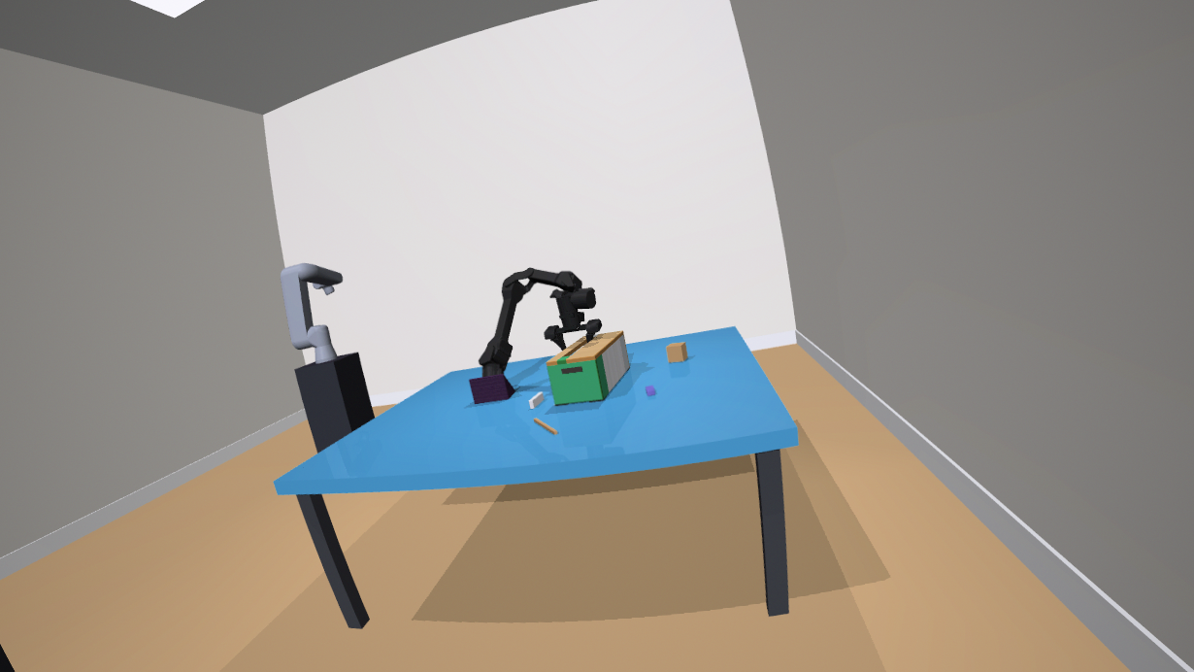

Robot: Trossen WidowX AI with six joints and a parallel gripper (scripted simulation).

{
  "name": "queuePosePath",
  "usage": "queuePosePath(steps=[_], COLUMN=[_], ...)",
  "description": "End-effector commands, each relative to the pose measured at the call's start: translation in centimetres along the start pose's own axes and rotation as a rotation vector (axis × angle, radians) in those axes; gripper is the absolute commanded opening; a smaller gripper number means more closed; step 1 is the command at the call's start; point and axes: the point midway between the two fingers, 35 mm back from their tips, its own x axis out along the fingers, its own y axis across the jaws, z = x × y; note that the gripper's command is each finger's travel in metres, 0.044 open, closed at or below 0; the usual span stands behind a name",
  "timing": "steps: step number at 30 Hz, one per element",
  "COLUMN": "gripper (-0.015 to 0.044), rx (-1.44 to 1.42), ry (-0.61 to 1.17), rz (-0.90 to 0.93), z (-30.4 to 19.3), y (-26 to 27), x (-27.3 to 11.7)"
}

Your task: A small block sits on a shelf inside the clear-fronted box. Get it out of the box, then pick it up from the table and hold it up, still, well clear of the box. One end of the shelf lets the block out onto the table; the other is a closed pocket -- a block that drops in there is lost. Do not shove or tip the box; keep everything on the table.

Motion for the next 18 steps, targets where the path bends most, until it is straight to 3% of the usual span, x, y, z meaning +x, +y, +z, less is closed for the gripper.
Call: queuePosePath(steps=[1,6,18], gripper=[0.04,0.04,0.04], rx=[-0.005,0.003,0.03], ry=[-0.002,0.012,0.005], rz=[-0.006,-0.018,-0.047], z=[0.9,-1.4,-15.5], y=[0.0,-0.8,0.3], x=[0.1,-1.4,-9.8])
